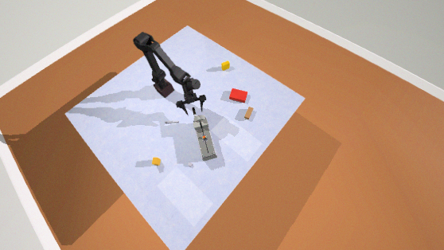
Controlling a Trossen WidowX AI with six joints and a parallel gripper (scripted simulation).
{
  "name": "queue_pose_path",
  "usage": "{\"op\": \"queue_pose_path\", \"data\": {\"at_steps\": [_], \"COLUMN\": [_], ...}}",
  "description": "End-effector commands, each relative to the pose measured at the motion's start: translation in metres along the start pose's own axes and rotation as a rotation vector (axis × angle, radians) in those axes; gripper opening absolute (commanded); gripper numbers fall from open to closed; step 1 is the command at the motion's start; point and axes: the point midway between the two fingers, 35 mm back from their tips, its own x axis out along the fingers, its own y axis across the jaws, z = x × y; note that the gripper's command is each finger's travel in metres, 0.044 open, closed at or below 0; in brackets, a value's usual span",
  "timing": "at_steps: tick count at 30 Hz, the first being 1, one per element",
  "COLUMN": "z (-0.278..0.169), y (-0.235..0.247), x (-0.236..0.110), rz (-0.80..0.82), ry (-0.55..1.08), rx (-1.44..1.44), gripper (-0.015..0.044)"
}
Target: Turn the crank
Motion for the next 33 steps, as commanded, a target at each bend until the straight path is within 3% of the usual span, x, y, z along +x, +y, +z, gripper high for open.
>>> {"op": "queue_pose_path", "data": {"at_steps": [1,12,28,33], "z": [-0.005,-0.016,-0.016,-0.016], "y": [-0.001,-0.002,-0.002,-0.002], "x": [0.004,0.014,0.014,0.014], "rz": [-0.006,-0.006,-0.006,-0.006], "ry": [-0.002,-0.001,-0.001,-0.001], "rx": [0.005,0.005,0.005,0.005], "gripper": [0.044,0.044,0.002,0.0]}}
